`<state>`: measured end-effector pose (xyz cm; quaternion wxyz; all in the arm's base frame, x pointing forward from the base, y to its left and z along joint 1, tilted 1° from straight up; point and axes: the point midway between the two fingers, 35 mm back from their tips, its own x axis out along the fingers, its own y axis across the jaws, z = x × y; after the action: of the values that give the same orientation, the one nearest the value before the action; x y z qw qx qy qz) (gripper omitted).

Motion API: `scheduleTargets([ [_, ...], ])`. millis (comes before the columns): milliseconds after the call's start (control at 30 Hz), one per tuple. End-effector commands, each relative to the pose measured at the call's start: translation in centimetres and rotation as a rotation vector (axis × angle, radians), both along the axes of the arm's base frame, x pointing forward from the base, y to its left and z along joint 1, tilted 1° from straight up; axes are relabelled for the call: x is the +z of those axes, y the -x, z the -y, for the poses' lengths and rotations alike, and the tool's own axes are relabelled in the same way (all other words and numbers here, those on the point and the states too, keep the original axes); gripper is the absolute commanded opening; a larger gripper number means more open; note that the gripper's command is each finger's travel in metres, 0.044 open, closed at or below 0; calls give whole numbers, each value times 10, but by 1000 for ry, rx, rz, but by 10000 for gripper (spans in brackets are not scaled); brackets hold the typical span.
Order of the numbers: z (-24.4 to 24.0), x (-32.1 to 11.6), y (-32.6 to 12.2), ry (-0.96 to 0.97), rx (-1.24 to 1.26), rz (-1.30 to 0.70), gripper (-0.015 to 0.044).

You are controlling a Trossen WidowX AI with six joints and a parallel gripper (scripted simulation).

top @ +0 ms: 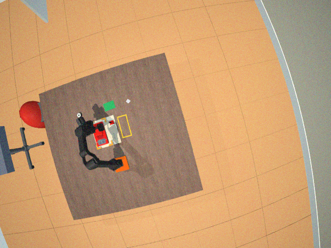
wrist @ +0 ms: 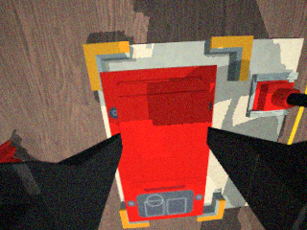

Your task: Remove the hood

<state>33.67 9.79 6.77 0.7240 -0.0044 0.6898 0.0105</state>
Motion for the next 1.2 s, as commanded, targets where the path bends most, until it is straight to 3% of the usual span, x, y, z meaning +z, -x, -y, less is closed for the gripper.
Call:
scheduleTargets([
  [0, 0, 0, 0, 0, 0, 0, 341],
  [233, 0, 0, 0, 0, 0, 0, 295],
  [600, 0, 6, 0, 0, 0, 0, 6],
  [1167, 0, 17, 0, 1, 0, 0, 0],
])
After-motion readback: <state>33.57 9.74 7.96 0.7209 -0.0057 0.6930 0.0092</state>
